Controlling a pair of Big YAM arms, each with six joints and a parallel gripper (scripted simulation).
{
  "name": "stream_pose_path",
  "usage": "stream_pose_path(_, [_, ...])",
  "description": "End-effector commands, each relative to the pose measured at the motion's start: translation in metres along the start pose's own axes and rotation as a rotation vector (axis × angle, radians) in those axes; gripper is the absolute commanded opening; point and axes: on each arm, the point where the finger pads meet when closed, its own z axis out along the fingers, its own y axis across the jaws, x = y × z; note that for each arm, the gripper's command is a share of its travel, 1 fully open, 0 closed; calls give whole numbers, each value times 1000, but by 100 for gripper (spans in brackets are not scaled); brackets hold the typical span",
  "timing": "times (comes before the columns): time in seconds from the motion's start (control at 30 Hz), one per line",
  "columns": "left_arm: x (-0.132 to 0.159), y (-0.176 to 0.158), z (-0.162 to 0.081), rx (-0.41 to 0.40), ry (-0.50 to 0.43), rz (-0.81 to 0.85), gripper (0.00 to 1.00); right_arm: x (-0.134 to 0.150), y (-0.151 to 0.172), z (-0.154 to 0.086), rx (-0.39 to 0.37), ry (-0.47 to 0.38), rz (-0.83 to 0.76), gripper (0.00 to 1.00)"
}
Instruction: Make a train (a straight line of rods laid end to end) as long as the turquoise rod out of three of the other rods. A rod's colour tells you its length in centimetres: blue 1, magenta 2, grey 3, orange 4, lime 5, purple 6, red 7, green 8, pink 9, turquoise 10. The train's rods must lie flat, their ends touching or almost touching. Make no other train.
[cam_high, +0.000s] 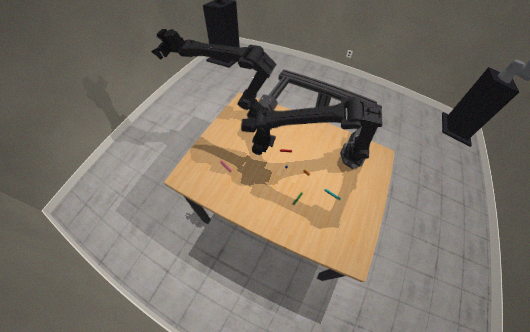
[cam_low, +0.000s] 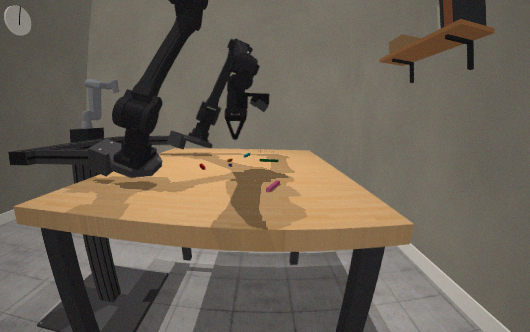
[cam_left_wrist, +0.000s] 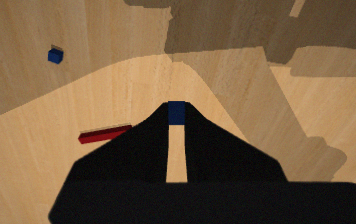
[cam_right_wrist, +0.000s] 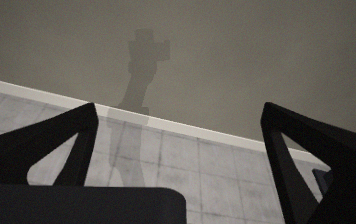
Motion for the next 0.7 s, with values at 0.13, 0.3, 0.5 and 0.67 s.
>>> stream_pose_path(0.13, [-13,71,-2,60,-6,266,4,-46,-10,3,23,-87,12,100])
stream_pose_path(0.3, [-10,114,6,57,-11,377,4,-46,-10,3,23,-87,12,100])
stream_pose_path(0.5, [-9,118,6,57,-11,387,4,-46,-10,3,23,-87,12,100])
stream_pose_path(0.67, [-6,114,13,38,-4,399,4,-46,-10,3,23,-87,12,100])
